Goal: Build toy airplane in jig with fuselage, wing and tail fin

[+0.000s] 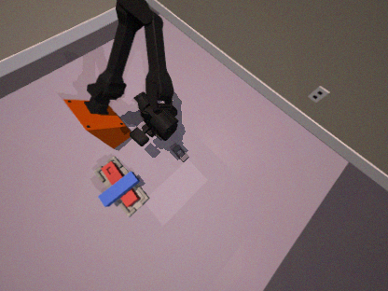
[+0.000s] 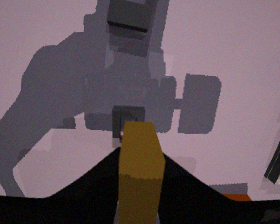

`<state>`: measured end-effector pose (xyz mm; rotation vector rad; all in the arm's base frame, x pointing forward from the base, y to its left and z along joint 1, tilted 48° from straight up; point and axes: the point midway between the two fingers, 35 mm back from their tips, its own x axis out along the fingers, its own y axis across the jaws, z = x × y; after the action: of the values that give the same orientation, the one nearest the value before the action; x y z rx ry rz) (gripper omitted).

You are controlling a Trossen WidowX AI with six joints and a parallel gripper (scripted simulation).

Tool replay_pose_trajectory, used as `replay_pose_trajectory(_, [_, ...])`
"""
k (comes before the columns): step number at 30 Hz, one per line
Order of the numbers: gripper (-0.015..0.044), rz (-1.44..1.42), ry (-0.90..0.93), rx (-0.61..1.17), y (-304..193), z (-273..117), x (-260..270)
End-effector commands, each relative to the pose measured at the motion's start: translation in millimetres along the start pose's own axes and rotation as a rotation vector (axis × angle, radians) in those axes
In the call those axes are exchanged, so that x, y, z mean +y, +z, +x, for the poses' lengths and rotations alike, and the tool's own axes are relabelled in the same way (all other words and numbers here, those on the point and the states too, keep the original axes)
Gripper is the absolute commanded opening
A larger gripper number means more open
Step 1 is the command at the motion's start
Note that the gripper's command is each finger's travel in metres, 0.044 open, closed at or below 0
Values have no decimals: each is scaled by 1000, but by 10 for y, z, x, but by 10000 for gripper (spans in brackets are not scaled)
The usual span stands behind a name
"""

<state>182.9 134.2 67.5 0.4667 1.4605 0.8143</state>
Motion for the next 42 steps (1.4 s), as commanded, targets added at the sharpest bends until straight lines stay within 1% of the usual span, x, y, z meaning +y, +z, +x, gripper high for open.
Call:
replay_pose_trajectory(1, [0, -4, -9, -3, 19, -120, -10])
replay_pose_trajectory(26, [0, 10, 13, -8, -69, -863, 48])
replay_pose_trajectory(32, [0, 21, 11, -7, -62, -879, 12])
replay_pose_trajectory(42, [0, 70, -5, -5, 17, -853, -286])
